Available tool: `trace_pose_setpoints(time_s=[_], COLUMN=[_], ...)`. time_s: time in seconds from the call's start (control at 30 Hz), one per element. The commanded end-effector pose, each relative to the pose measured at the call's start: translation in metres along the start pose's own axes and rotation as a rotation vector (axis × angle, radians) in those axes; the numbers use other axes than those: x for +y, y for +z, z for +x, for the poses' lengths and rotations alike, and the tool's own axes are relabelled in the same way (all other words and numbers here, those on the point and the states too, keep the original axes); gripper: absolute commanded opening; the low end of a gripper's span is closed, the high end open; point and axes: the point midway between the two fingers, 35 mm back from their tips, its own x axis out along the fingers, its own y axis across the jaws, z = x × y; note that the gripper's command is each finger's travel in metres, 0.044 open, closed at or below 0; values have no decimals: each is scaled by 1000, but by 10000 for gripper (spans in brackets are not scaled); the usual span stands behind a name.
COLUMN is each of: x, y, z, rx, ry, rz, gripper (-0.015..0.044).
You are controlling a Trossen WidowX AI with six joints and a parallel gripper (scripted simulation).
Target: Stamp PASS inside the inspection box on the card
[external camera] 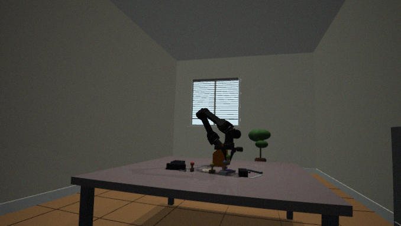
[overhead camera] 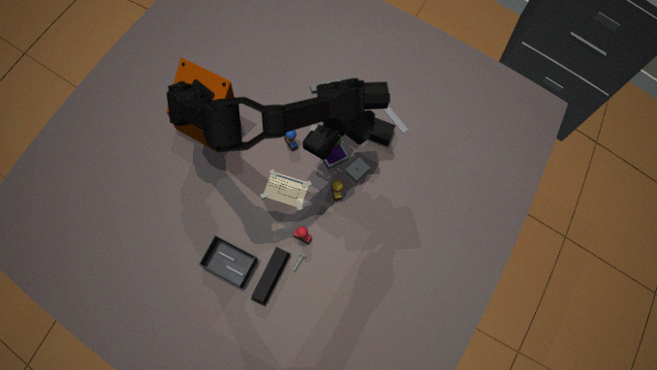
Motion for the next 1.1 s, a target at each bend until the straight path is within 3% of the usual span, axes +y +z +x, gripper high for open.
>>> trace_pose_setpoints(time_s=[0.0, 1.07], x=[0, 1], y=[0, 0], z=[3, 24], rx=[-2, -2], ry=[-4, -6], rz=[-6, -5], gripper=[0, 0])
